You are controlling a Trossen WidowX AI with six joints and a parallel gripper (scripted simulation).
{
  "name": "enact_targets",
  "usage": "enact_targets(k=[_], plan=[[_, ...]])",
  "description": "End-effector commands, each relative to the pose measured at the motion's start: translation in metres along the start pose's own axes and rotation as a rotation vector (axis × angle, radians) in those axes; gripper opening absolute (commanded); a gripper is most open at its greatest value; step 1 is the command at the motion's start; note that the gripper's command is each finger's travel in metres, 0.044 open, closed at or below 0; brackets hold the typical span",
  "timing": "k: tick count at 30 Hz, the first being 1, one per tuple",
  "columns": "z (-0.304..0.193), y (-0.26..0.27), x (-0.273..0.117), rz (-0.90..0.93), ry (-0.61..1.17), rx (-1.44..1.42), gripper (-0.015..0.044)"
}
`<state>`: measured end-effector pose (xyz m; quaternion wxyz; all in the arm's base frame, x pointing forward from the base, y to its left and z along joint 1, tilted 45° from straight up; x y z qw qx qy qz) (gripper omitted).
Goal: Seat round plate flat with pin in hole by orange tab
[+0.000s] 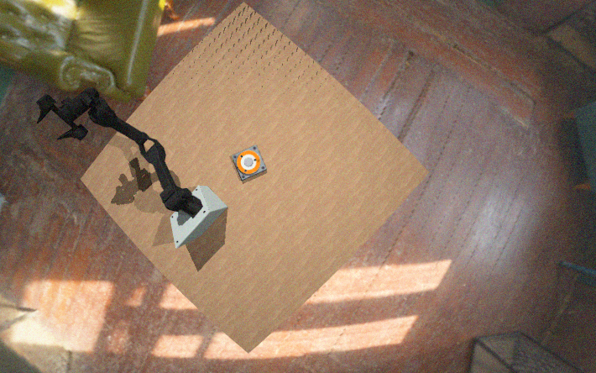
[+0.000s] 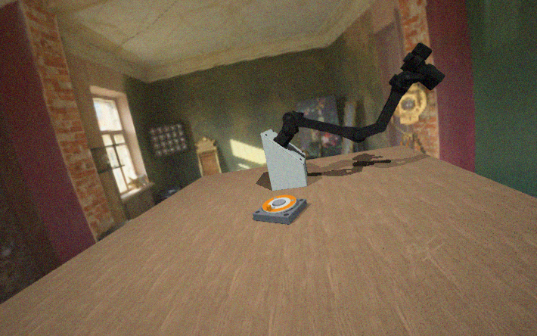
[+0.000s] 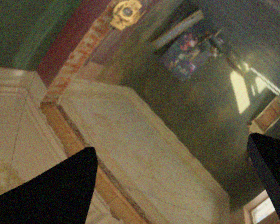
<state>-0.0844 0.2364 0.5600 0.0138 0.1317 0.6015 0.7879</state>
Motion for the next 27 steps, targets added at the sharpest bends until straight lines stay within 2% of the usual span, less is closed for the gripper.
enact_targets(k=[1, 4, 9, 15, 16, 18, 20, 25, 27], plan=[[-0.003, 0.004, 0.001, 0.013, 0.002, -0.014, 0.0374], [-0.062, 0.051, 0.012, 0.177, 0.075, -0.188, 0.0295], [-0.116, 0.083, 0.013, 0.298, 0.154, -0.302, 0.0164], [-0.238, 0.135, -0.015, 0.590, 0.342, -0.521, 0.0006], [-0.257, 0.140, -0.023, 0.640, 0.374, -0.551, 0.0000], [-0.265, 0.141, -0.028, 0.665, 0.403, -0.510, 0.0000], [-0.319, 0.152, -0.062, 0.818, 0.514, -0.559, 0.0000], [-0.381, 0.157, -0.115, 1.019, 0.648, -0.657, 0.0000], [-0.408, 0.154, -0.153, 1.156, 0.738, -0.689, 0.0000]])
Point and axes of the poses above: the point midway between the two fingers, 35 mm back from their tips, its own x axis out along the fingers, its own y axis across the jaws, z = x × y, the point moved 2 cm from there along -x, back along the fingers, and after that the axes turned 11 degrees about -x, right-handed, at the moved point
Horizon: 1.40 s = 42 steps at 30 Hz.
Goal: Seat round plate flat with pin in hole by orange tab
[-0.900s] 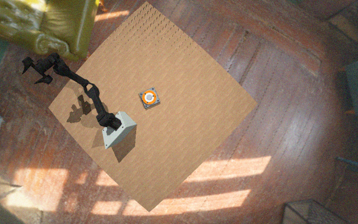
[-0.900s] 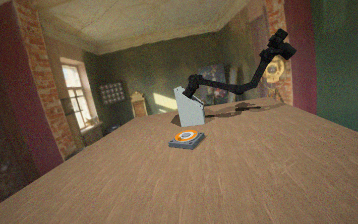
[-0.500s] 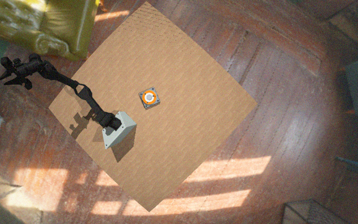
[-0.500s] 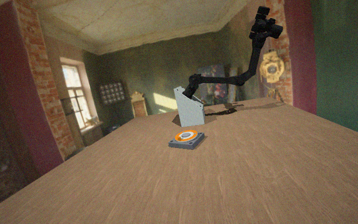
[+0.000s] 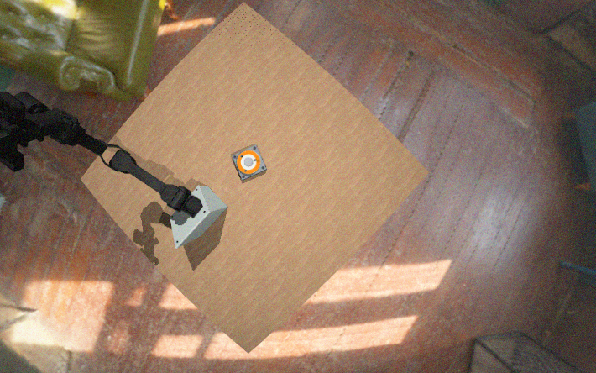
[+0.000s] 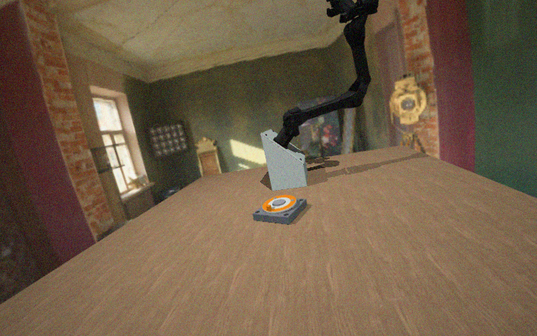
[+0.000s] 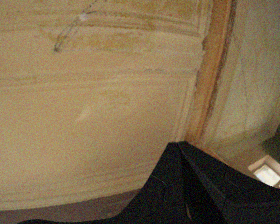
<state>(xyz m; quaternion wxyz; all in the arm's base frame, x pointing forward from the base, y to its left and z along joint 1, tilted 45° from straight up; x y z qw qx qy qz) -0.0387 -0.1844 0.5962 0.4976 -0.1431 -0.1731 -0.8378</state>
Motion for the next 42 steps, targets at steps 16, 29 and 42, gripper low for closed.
enact_targets(k=[16, 29, 42], plan=[[-0.217, 0.258, -0.096, 1.044, 0.491, -0.297, 0.0000], [-0.355, 0.318, -0.299, 1.761, 0.828, -0.529, 0.0000], [-0.441, 0.226, -0.506, 2.399, 1.421, -0.727, 0.0000]])
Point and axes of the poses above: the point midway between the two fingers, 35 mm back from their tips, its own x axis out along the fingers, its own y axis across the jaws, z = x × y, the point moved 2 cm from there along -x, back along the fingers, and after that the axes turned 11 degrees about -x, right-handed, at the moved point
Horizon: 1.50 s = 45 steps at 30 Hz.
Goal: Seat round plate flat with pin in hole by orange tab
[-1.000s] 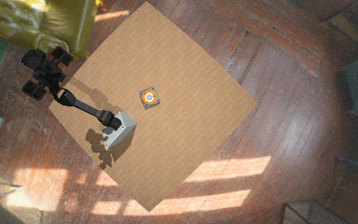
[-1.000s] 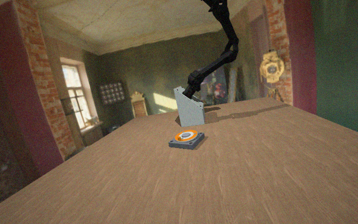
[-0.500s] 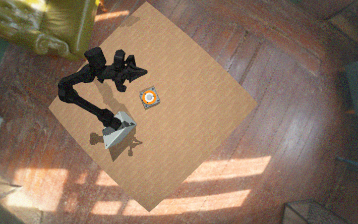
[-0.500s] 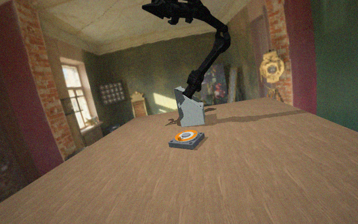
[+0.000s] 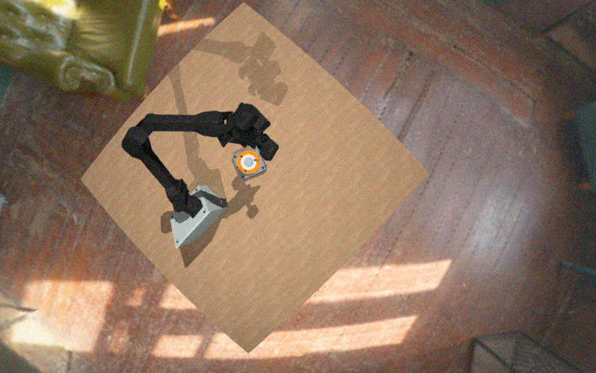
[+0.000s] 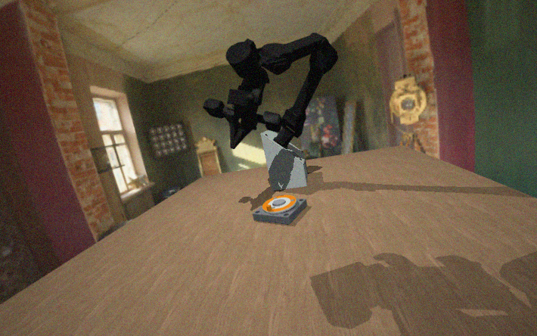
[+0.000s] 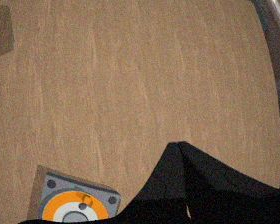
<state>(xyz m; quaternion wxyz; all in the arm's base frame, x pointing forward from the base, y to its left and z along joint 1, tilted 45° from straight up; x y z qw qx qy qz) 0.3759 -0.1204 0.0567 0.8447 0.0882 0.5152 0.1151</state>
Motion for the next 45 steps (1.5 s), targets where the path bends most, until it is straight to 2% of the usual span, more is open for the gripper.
enact_targets(k=[1, 3, 8, 13, 22, 45], plan=[[-0.035, 0.044, 0.046, 0.228, 0.141, 0.007, 0.0000], [-0.058, 0.070, 0.066, 0.360, 0.225, 0.034, 0.0000], [-0.083, 0.099, 0.083, 0.497, 0.317, 0.079, 0.0000], [-0.084, 0.101, 0.086, 0.497, 0.317, 0.080, 0.0000], [-0.095, 0.124, 0.121, 0.499, 0.317, 0.080, 0.0000], [-0.115, 0.105, 0.127, 0.498, 0.318, 0.080, 0.0000]])
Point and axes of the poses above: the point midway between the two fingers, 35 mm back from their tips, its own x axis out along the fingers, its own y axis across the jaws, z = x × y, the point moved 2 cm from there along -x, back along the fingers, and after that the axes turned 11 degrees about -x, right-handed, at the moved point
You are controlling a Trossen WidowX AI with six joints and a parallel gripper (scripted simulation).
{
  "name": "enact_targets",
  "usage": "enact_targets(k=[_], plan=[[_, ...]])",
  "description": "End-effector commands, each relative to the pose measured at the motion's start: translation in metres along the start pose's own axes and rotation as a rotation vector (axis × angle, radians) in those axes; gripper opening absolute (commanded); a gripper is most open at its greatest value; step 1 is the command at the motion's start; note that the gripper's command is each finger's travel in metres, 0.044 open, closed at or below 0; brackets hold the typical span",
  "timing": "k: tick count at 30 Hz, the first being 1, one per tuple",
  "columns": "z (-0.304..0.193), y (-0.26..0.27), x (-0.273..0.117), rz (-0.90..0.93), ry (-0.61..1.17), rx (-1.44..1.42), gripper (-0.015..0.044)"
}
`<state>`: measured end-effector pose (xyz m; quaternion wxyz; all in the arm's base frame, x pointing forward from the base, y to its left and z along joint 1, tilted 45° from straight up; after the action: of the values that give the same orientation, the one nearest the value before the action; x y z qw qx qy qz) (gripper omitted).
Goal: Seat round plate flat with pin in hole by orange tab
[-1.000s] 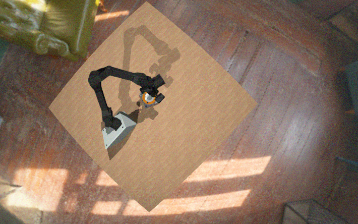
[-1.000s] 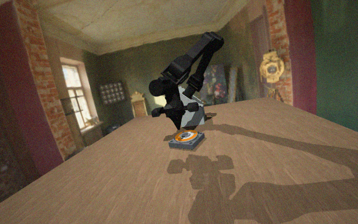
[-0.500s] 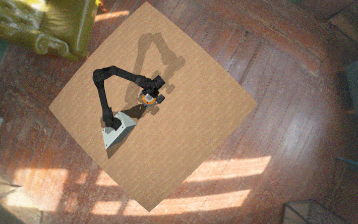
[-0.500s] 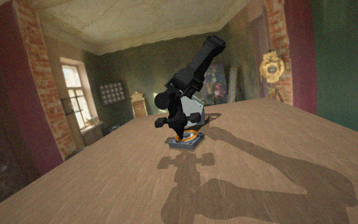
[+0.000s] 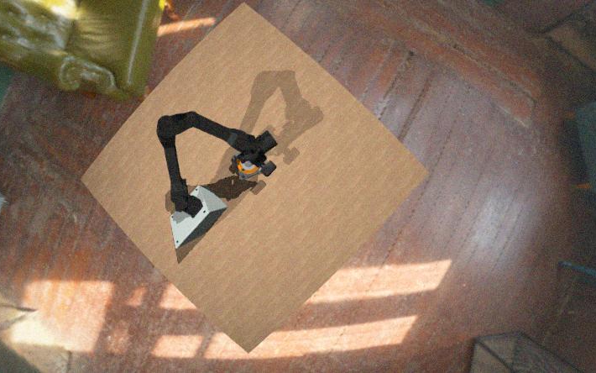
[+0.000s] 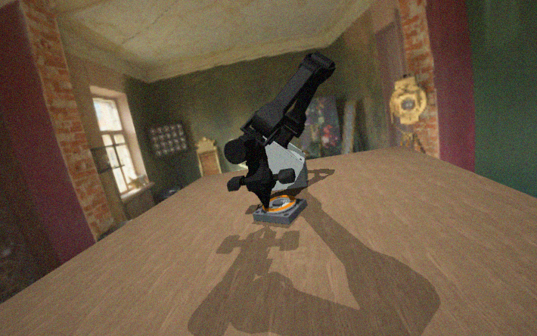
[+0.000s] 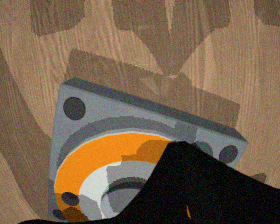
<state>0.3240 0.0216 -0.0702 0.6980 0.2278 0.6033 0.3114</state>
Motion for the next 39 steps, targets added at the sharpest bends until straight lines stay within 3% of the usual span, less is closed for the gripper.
enact_targets(k=[1, 39], plan=[[-0.007, -0.004, 0.002, -0.003, 0.011, 0.003, 0.0000], [-0.039, -0.017, 0.001, -0.004, 0.012, 0.004, 0.0000]])
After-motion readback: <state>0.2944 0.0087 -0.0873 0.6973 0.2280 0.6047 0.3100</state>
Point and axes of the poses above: the point midway between the two fingers, 35 mm back from their tips, its own x axis out along the fingers, its own y axis across the jaws, z = x × y, the point moved 2 cm from there along -x, back along the fingers, and after that the axes turned 11 degrees about -x, right-handed, at the moved point
